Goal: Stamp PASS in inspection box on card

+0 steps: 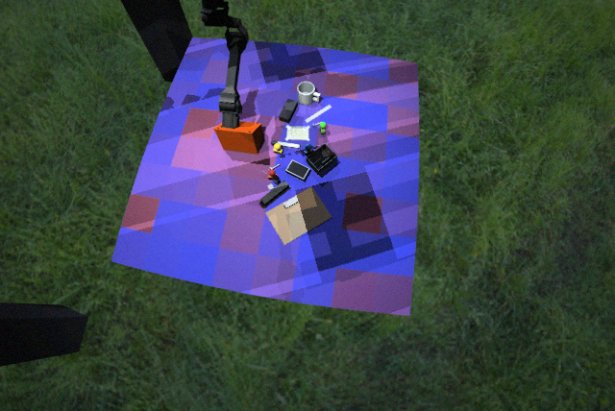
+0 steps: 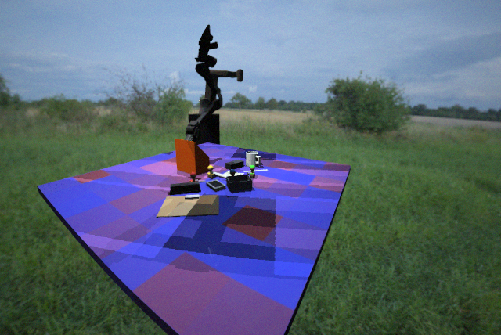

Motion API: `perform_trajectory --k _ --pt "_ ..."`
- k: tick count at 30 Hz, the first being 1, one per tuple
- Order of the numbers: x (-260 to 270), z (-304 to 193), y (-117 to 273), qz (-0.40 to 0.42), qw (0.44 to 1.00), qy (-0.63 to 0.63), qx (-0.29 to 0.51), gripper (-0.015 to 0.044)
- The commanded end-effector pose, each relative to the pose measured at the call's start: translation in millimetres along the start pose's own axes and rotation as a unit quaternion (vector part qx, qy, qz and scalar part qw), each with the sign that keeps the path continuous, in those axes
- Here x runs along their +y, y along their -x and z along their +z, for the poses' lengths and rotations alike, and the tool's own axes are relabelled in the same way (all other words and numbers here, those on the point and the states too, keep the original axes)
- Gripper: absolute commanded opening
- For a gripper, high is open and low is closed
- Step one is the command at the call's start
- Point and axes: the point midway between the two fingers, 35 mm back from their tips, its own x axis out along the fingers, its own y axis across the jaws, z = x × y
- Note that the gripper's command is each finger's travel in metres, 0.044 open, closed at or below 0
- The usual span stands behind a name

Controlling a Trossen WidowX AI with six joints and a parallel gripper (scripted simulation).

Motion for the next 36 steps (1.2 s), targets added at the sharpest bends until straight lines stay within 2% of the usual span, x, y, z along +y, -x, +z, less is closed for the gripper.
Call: perform_trajectory --k 1,7,15,21,30,36 --pt "2 -1 0 0.003 1.0 -0.003 0.001 0.0374" --pt "84 -9 1 0.112 0.99 -0.084 0.034 0.0228" --pt "201 7 24 0.263 0.941 -0.199 0.072 0.0228" --pt "280 32 60 0.372 0.883 -0.268 0.104 0.0228" --pt "381 88 148 0.532 0.758 -0.34 0.165 0.0228" --pt "430 139 226 0.644 0.641 -0.367 0.201 0.0228"
